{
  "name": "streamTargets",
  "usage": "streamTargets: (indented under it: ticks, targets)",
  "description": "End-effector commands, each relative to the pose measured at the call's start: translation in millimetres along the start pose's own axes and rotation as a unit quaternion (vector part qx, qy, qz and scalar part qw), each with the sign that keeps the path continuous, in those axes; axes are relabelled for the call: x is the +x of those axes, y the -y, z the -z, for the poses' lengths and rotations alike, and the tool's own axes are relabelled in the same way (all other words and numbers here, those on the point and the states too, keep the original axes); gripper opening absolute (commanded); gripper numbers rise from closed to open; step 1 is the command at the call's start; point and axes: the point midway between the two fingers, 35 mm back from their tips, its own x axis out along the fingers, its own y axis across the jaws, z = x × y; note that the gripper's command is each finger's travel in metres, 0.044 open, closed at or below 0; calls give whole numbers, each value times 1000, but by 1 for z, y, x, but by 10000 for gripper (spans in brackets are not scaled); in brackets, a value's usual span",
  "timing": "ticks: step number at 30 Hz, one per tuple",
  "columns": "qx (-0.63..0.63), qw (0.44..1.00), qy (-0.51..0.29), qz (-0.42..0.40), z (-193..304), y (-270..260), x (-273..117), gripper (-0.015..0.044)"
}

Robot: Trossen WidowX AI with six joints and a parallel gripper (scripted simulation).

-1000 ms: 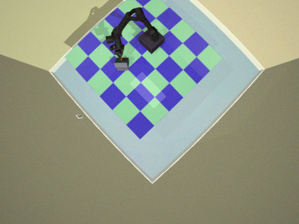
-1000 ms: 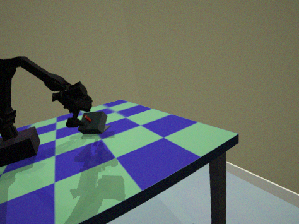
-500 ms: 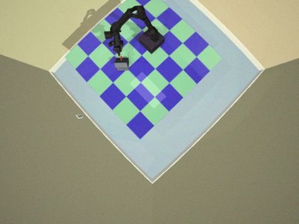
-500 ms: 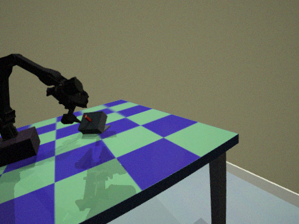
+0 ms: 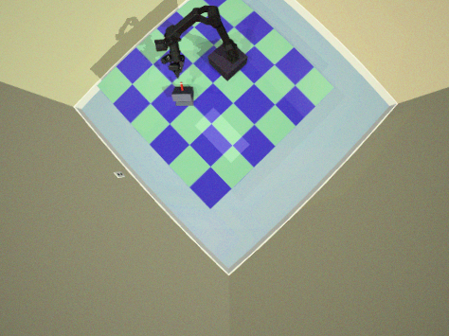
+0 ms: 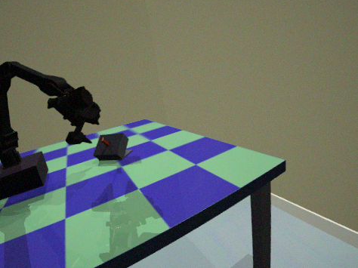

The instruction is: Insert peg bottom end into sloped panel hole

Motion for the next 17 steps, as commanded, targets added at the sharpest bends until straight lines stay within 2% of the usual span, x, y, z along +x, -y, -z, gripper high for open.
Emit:
streamTargets:
  ticks: [1,17]
  targets:
    - [-3,1000,2,-2,0,-1,-8,440]
    - [-3,1000,2,-2,0,0,-20,440]
